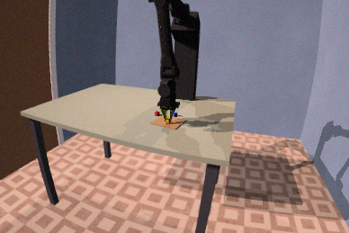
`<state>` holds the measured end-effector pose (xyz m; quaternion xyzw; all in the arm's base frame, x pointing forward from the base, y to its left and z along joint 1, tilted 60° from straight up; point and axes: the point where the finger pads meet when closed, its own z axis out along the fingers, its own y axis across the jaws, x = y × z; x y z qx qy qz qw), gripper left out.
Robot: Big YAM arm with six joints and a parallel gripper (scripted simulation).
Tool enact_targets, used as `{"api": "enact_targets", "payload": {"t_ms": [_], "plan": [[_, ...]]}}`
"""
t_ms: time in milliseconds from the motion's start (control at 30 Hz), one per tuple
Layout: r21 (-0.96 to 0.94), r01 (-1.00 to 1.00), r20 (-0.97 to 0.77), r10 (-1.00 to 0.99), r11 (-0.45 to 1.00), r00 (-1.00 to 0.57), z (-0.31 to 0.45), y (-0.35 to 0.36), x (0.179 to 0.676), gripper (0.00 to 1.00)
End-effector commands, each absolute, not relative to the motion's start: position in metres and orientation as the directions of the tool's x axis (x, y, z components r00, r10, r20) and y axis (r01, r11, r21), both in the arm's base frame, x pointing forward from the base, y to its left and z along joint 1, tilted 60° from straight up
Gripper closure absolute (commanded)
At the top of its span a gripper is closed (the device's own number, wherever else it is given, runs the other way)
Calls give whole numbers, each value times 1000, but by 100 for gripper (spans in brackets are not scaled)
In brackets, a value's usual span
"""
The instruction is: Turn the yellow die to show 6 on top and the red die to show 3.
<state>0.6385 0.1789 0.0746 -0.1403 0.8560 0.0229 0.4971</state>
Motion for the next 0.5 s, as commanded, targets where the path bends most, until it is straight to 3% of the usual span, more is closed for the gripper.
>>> {"api": "enact_targets", "payload": {"t_ms": [0,467], "plan": [[-109,-273,-852,-231,956,-469,69,183,635,85],[-110,-273,-853,-231,956,-468,68,184,637,85]]}}
